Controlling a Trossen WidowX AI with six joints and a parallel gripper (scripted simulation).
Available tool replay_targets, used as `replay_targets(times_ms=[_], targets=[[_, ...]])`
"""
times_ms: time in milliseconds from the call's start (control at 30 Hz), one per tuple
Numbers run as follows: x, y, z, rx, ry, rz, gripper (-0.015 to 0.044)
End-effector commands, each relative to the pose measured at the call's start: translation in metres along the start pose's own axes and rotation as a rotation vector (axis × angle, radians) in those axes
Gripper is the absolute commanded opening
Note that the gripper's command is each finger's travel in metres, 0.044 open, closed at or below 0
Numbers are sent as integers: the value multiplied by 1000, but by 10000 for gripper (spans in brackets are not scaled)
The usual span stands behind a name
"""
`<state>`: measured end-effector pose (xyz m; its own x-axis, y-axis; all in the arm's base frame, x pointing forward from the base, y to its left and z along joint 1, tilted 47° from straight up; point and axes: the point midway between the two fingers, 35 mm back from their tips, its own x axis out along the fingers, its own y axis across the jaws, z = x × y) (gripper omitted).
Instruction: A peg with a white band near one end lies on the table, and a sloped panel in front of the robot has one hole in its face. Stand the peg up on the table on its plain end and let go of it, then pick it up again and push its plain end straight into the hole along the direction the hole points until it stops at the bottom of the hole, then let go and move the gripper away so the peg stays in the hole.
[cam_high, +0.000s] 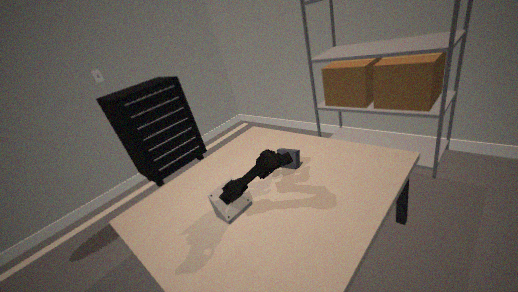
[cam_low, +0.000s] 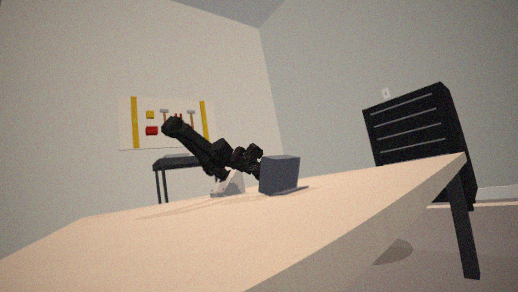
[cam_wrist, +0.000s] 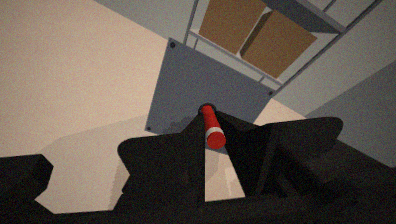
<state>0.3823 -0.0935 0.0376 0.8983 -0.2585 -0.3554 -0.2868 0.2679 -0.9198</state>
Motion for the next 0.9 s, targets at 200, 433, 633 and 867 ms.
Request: replay_targets(times_ms=[200, 433, 633, 867], targets=[[0, 0, 0, 0, 0, 0, 131], [0, 0, 0, 0, 0, 0, 315], [-3, -1, 0, 0, 0, 1, 440], [-10, -2, 1, -1, -1, 1, 440]])
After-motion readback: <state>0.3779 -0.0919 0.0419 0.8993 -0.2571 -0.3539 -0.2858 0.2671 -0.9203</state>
